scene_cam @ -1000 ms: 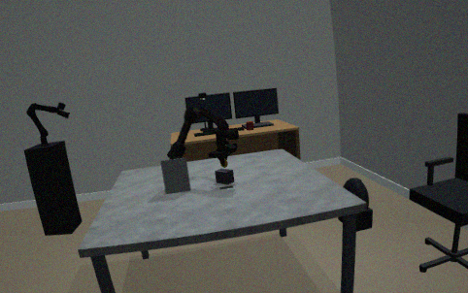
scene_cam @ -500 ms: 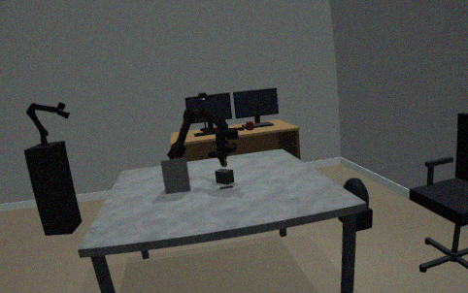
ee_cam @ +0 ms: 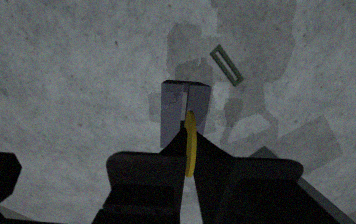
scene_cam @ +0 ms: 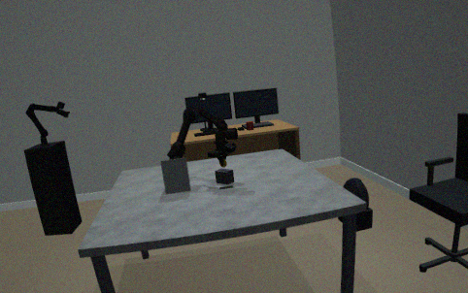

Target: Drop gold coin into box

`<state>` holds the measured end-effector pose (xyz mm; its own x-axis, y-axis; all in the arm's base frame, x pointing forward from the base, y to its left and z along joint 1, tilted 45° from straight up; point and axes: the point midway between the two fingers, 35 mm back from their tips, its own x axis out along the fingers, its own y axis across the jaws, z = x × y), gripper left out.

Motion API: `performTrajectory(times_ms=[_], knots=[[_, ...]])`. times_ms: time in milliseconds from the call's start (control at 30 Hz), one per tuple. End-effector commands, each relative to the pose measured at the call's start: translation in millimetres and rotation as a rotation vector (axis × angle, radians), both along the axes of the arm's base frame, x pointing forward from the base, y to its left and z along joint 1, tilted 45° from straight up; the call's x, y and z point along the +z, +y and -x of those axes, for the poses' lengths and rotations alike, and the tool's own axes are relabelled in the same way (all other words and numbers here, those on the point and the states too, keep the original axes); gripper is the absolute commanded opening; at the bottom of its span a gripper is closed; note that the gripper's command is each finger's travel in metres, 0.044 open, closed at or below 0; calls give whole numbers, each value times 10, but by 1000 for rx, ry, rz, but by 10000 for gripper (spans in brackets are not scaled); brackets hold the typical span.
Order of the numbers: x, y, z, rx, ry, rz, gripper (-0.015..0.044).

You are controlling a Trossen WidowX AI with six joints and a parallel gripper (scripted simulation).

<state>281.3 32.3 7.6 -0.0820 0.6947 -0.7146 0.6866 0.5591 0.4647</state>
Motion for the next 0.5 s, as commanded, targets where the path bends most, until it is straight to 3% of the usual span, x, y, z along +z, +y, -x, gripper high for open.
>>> performTrajectory(times_ms=[0,467], knots=[[29,18,-5,-2,-2,-1,0],[0,17,0,0,-1,1,0]])
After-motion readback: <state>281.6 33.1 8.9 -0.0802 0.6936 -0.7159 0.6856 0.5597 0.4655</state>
